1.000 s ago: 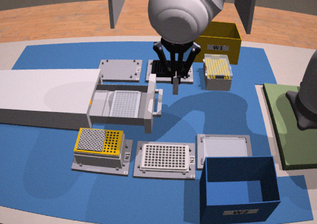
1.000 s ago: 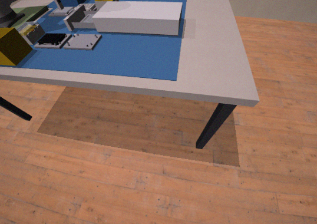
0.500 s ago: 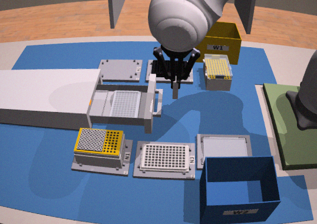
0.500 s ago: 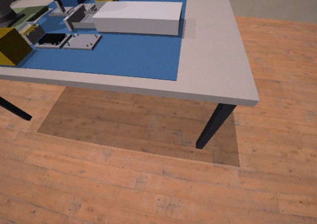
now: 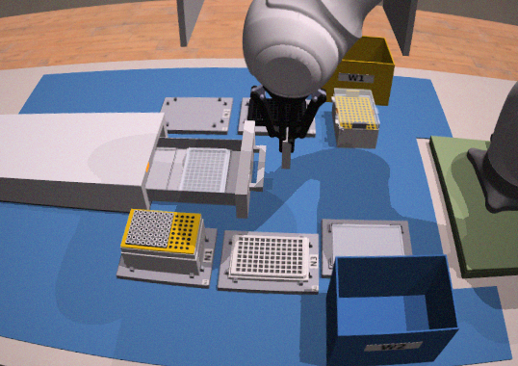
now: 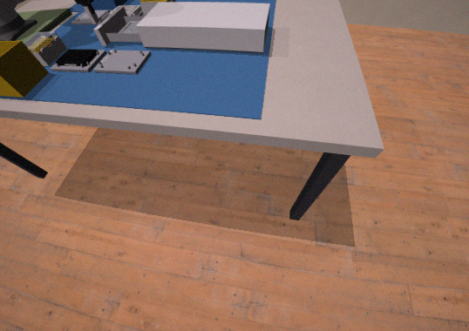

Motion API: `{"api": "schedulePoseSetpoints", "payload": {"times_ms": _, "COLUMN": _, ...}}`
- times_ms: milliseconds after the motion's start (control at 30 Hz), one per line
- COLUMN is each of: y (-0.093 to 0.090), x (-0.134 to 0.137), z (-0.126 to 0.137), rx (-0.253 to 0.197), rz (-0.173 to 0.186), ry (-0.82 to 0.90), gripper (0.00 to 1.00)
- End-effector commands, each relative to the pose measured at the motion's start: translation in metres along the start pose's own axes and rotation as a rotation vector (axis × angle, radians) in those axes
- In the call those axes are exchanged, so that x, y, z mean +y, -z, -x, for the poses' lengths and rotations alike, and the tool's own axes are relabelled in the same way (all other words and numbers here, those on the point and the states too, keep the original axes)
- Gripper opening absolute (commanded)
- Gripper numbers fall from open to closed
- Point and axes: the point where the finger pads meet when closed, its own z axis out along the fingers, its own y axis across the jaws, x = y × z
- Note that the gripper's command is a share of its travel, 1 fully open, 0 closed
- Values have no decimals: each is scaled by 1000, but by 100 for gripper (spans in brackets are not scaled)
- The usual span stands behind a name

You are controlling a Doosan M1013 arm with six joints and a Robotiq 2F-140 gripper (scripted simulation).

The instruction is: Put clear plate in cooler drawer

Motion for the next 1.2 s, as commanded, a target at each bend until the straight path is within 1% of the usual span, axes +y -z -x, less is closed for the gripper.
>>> {"api": "schedulePoseSetpoints", "payload": {"times_ms": 0, "y": -4, "x": 0, "z": 0, "rx": 0, "rz": 0, "ry": 0, "gripper": 0}}
{"api": "schedulePoseSetpoints", "payload": {"times_ms": 1167, "y": -45, "x": 0, "z": 0, "rx": 0, "rz": 0, "ry": 0, "gripper": 0}}
